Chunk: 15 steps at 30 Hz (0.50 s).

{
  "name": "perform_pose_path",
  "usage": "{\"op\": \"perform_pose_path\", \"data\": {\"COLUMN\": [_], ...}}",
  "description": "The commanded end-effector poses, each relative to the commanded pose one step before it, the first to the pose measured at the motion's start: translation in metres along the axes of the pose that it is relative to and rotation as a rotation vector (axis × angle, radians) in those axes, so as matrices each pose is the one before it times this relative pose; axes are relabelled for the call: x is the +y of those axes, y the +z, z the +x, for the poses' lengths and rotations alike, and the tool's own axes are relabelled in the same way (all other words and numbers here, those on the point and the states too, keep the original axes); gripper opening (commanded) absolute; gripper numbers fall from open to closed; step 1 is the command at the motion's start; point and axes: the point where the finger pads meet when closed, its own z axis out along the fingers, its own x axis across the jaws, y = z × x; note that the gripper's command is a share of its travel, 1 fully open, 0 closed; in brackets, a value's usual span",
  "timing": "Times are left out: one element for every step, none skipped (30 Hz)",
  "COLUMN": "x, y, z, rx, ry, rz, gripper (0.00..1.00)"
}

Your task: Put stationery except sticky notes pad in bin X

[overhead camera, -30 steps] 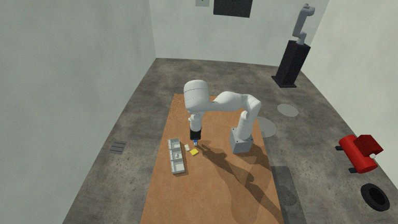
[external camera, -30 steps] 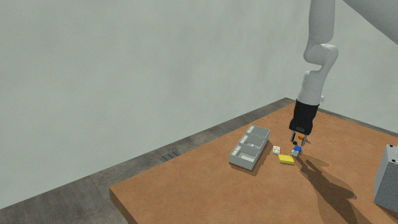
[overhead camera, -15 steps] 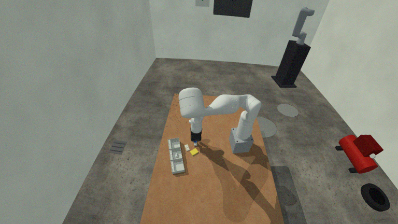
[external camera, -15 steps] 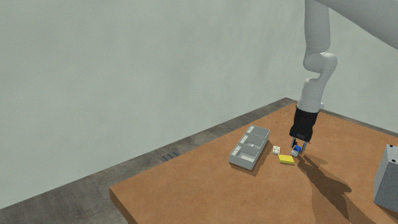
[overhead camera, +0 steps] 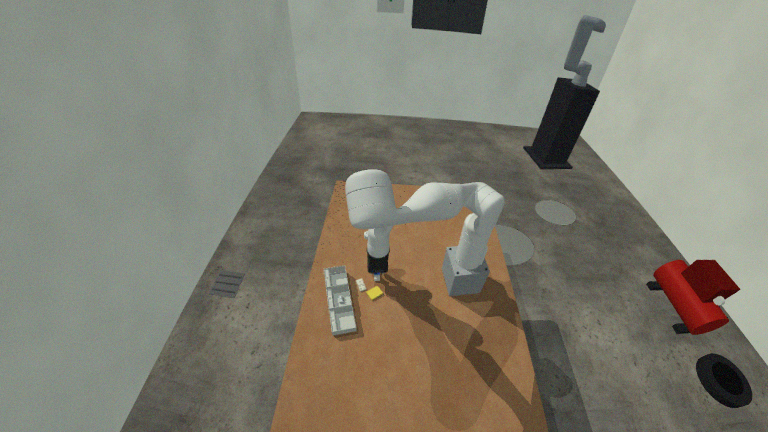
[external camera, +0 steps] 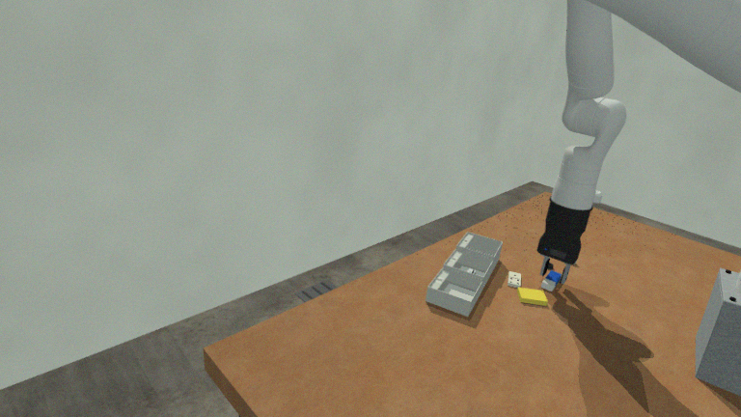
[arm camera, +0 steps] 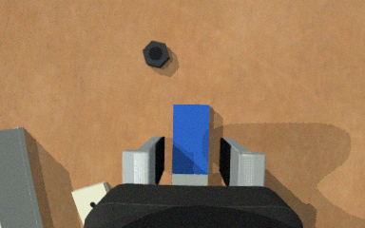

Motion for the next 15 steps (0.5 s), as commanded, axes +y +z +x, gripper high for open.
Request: {"op": "perform_pose_path", "data": {"x": [0.00259,0.00127,0.00066,0.00032,-0.00021,-0.00033,-0.00042,-0.00048,-0.00041,-0.00127,-0.00145,-0.00046,0.00004,0.00000,0.00032], "y": [0.00218,0.00161,0.00138,0.00136,0.00133,0.00133,0.00133,0.00133,0.00131,-0.00037,-0.00032,-0.00008,0.00000,-0.00004,-0.00082], "z": [-0.00324,-0.00031,-0.00015,-0.00005,0.00008,0.00012,0.00015,0.00018,0.00032,0.00087,0.00065,0.00031,0.00051,0.00051,-0.00036], "rx": [-0.00466,-0.00028,-0.00041,-0.00027,-0.00003,-0.00003,-0.00003,-0.00003,0.00015,0.00071,0.00061,0.00023,0.00119,0.00161,-0.00052], "ry": [-0.00532,-0.00585,0.00040,0.00053,0.00063,0.00074,0.00083,0.00086,0.00066,0.00143,0.00102,0.00034,-0.00120,-0.00041,0.00230], "rz": [-0.00133,-0.00344,-0.00213,-0.00129,0.00002,0.00005,0.00006,0.00006,0.00008,0.00229,0.00302,0.00072,-0.00040,0.00003,0.00163], "gripper": [0.75,0.75,0.75,0.75,0.75,0.75,0.75,0.75,0.75,0.75,0.75,0.75,0.75,0.75,0.75]}}
